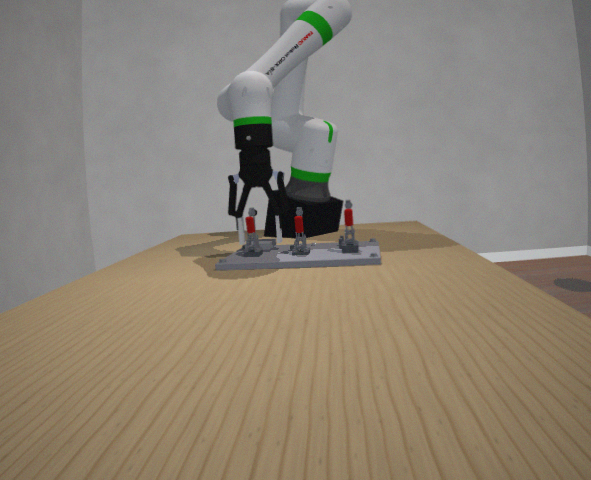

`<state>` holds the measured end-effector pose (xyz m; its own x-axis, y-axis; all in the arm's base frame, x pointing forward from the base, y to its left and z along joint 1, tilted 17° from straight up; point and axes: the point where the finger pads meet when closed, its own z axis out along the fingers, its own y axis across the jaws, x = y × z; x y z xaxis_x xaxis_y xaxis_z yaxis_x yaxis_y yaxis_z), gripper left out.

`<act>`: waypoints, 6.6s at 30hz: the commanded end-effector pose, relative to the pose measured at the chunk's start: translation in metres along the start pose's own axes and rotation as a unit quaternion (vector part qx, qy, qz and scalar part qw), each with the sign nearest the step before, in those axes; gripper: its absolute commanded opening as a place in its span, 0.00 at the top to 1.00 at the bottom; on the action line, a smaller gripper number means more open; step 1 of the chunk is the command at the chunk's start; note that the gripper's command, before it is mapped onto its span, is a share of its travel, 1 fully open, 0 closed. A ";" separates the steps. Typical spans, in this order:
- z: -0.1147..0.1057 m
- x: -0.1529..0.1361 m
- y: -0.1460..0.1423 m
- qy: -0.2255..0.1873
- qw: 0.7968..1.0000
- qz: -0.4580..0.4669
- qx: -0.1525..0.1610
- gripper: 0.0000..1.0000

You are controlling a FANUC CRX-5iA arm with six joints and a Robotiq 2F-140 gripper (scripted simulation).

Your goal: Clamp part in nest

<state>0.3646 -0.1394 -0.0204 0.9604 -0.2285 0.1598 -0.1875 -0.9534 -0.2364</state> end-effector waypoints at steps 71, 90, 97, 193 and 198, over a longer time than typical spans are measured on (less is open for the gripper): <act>-0.123 0.000 0.000 0.000 1.000 0.000 0.000 0.72; -0.158 0.005 0.000 0.000 1.000 0.000 0.000 0.72; -0.158 0.018 0.000 0.000 1.000 0.000 0.000 0.72; -0.078 0.086 0.000 0.000 1.000 0.000 0.000 0.72; -0.072 0.086 0.000 0.000 1.000 0.000 0.000 0.72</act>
<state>0.4316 -0.1742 0.0658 0.9604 -0.2284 0.1596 -0.1875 -0.9534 -0.2364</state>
